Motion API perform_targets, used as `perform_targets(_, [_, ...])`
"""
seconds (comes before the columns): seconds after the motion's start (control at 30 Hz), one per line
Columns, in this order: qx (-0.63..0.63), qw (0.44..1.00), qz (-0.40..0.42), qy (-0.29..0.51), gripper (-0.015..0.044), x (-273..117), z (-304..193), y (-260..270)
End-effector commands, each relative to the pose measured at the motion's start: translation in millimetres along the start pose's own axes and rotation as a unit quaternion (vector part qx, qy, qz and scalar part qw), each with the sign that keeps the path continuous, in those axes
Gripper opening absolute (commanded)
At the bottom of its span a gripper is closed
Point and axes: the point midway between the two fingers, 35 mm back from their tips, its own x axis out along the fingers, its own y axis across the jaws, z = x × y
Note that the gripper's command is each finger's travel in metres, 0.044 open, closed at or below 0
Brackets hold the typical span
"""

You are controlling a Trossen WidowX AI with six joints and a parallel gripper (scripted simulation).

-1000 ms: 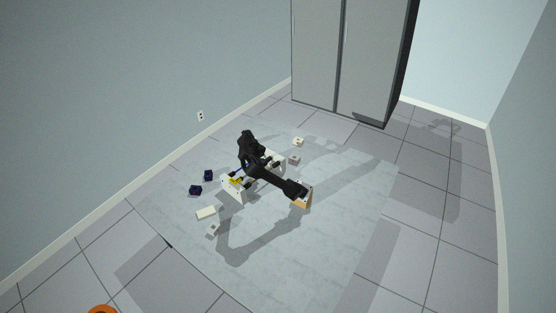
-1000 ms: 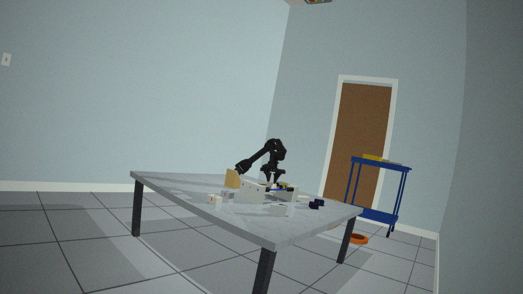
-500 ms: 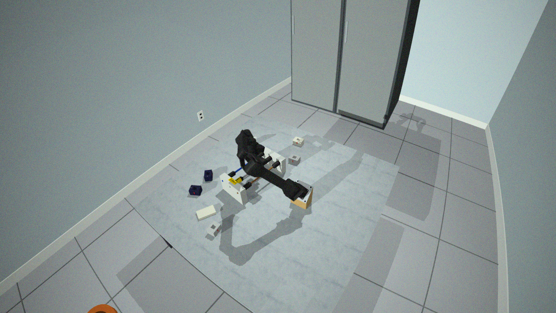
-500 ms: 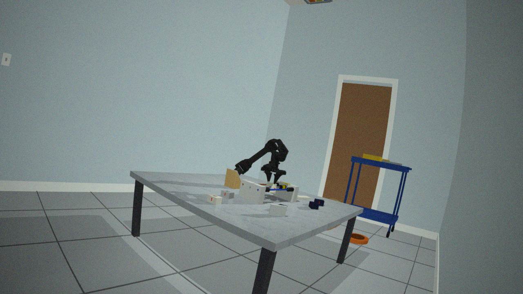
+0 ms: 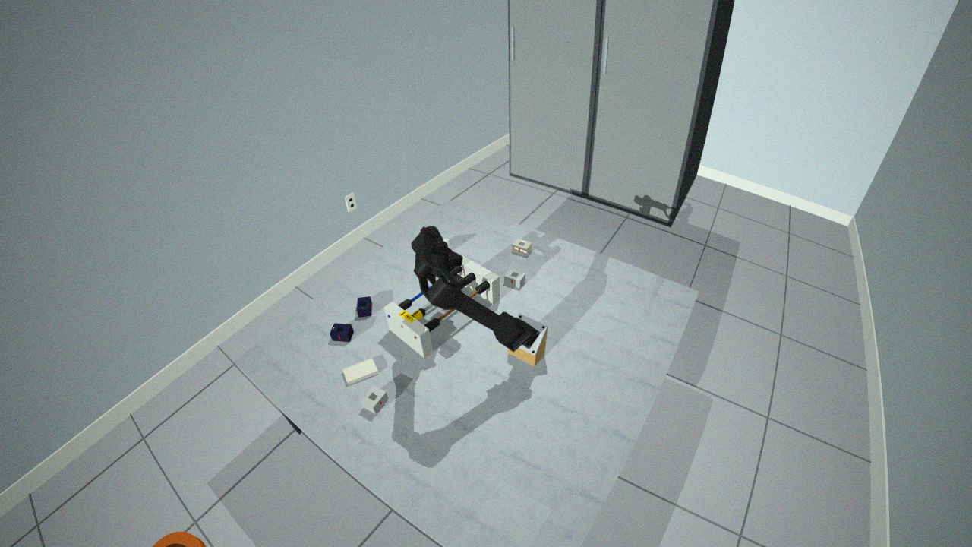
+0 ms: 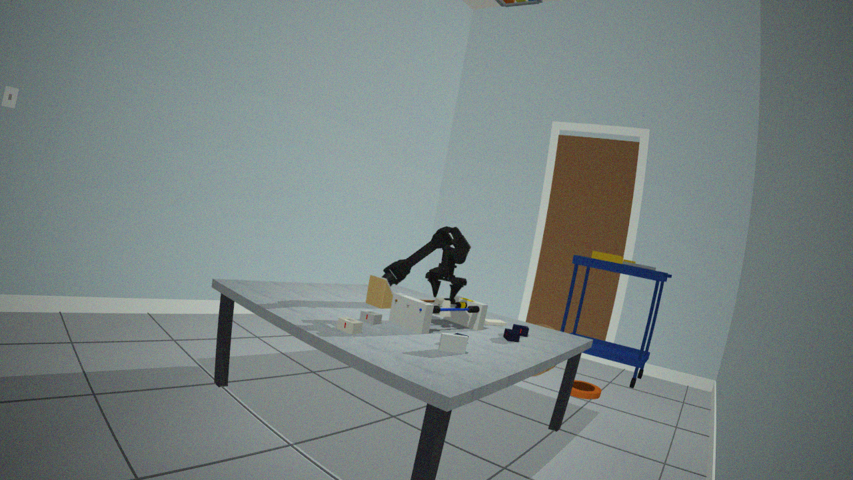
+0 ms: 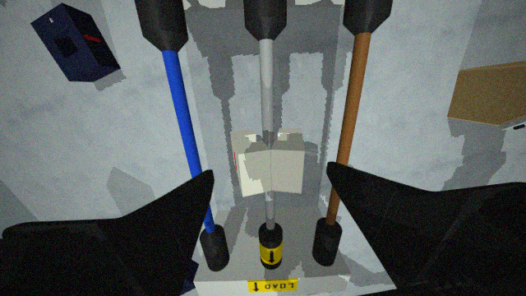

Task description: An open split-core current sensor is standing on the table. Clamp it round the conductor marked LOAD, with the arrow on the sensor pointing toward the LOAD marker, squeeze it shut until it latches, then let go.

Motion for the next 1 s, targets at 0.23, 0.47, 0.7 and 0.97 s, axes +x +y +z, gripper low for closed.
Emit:
perform_targets(0.23, [-0.002,1.0,-0.011,0.003,0.044,37,-4,-1])
perform_targets(0.47, [-0.002,1.0,-0.011,0.003,0.044,46,-4,-1])
perform_targets(0.7, [-0.002,1.0,-0.011,0.004,0.044,57,-4,-1])
perform_targets(0.97, [-0.006,1.0,-0.01,0.002,0.0427,62,-5,0])
